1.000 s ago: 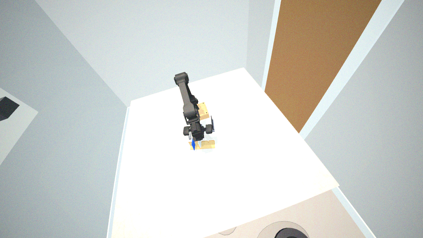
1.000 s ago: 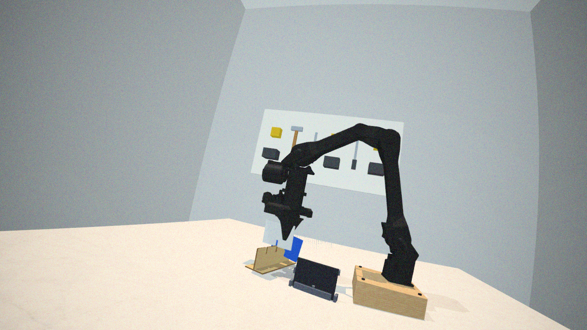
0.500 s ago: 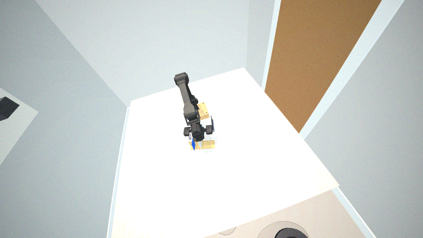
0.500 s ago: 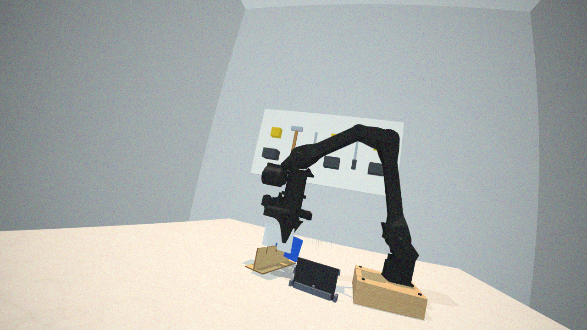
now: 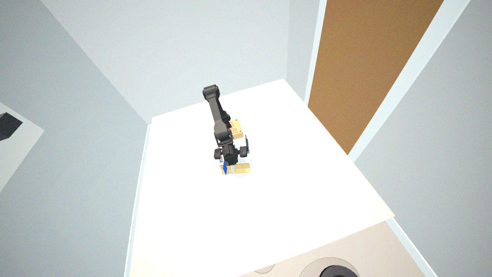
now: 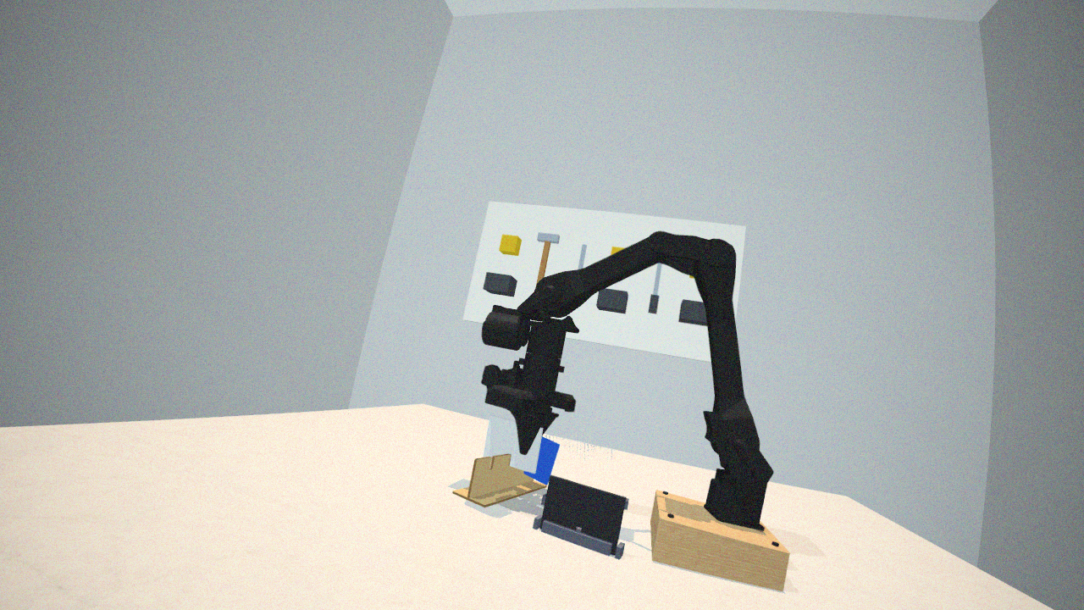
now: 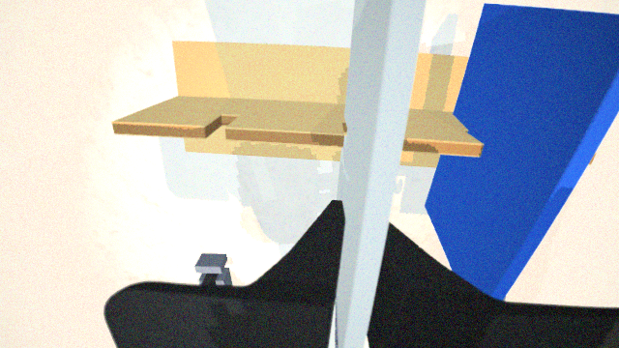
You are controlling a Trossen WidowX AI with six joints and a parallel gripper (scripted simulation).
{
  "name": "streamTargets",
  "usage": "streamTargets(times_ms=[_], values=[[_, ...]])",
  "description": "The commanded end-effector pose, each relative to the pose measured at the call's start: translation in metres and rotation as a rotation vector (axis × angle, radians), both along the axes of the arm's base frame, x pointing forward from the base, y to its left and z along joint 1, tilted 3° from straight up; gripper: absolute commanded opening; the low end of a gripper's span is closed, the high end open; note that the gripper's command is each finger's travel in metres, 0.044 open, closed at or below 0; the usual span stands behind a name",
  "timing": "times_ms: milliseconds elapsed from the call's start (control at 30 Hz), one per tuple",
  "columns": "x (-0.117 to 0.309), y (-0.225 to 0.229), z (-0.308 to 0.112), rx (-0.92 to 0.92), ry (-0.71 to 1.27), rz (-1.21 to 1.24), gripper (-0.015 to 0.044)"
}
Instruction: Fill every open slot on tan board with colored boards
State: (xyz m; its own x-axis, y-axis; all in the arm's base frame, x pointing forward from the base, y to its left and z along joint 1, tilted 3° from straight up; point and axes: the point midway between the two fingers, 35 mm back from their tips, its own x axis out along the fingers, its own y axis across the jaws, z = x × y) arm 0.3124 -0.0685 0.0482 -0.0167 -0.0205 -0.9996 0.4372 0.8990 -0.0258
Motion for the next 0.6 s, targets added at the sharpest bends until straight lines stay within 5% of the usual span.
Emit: streamTargets(times_ms=[0, 567], values=[[-0.0004, -0.0003, -0.0033, -0.001, 0.003, 0.000, 0.0000], [-0.0006, -0.0005, -0.0125, -0.001, 0.003, 0.000, 0.0000]])
